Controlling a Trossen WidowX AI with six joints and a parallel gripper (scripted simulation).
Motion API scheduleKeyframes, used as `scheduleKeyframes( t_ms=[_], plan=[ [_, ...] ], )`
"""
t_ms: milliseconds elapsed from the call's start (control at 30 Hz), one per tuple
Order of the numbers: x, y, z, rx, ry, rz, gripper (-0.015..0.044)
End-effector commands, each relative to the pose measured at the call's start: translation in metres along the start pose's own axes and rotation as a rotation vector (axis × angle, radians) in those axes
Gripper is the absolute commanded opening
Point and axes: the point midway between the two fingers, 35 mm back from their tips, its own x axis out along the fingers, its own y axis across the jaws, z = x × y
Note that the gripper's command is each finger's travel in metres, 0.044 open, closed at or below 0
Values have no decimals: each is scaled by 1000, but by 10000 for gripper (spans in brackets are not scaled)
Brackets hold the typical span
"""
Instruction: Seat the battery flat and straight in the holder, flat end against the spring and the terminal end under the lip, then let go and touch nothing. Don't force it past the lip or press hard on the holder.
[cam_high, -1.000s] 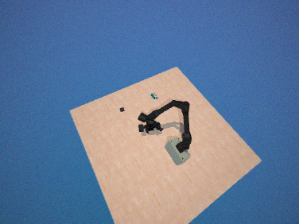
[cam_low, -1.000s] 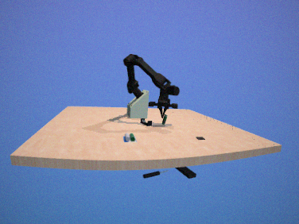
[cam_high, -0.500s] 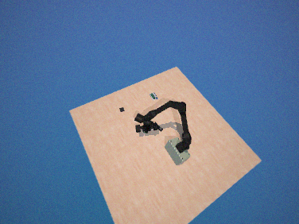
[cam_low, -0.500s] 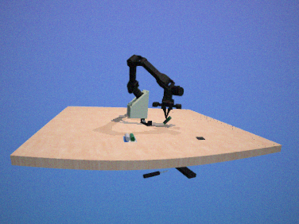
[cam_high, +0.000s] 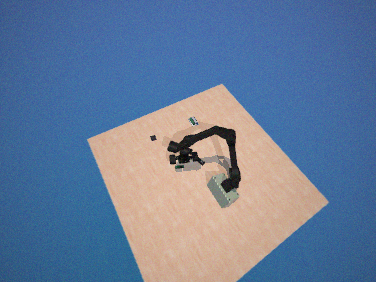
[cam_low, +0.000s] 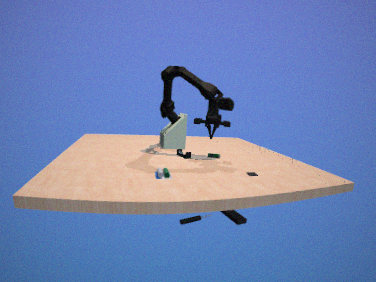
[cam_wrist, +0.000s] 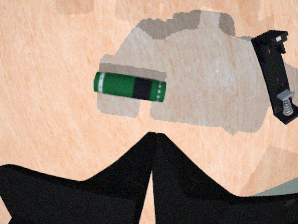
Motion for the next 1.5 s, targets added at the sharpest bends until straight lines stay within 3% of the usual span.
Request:
scheduleKeyframes(
  t_ms=[0, 367, 467, 667, 1000, 1467],
  plan=[
    [-27, 1, 1, 12, -4, 15, 0],
    [-27, 1, 2, 7, -13, 17, 0],
    [-21, 4, 3, -127, -13, 16, 79],
    [3, 12, 4, -679, -15, 12, 223],
    [40, 22, 3, -1536, -16, 6, 223],
    [42, 22, 3, -1551, -15, 5, 223]
  ],
)
